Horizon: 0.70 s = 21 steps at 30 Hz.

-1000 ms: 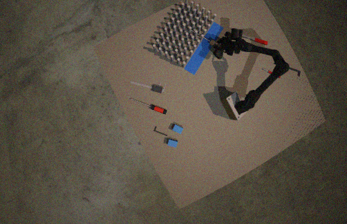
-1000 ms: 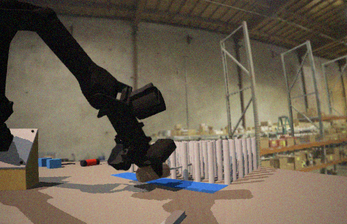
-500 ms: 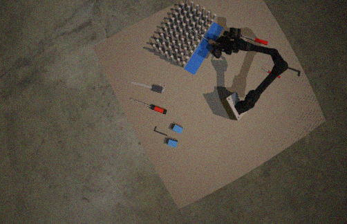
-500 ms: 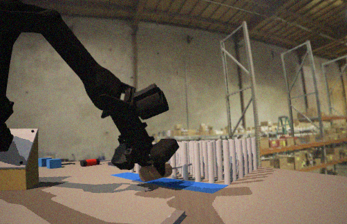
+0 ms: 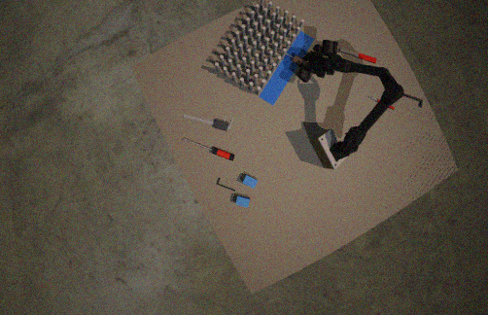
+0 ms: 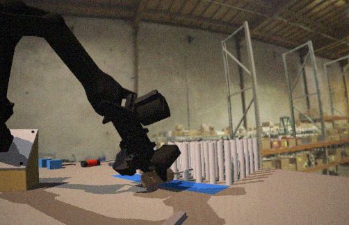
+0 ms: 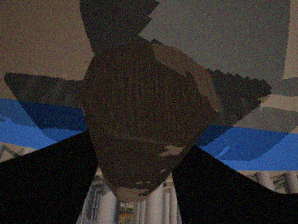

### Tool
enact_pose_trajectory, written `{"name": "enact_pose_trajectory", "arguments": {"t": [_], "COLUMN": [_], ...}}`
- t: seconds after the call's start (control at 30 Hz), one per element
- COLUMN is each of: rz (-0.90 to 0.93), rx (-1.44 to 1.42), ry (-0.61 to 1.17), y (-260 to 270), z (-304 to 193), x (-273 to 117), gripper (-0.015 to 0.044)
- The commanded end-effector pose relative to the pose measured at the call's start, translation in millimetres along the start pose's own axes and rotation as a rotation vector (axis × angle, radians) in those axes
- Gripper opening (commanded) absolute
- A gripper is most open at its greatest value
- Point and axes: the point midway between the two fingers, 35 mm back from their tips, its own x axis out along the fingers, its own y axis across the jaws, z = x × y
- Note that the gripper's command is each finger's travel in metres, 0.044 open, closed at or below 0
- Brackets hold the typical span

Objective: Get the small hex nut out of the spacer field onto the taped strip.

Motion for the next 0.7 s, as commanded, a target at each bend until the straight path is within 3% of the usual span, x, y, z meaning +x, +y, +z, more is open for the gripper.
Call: {"name": "enact_pose_trajectory", "arguments": {"t": [0.0,0.67], "rz": [-0.005,-0.004], "rx": [-0.006,-0.005], "ry": [0.005,0.004], "y": [-1.7,-1.4], "z": [1.7,10.4], "x": [4.0,-1.0], "gripper": [0.0000,0.0000]}}
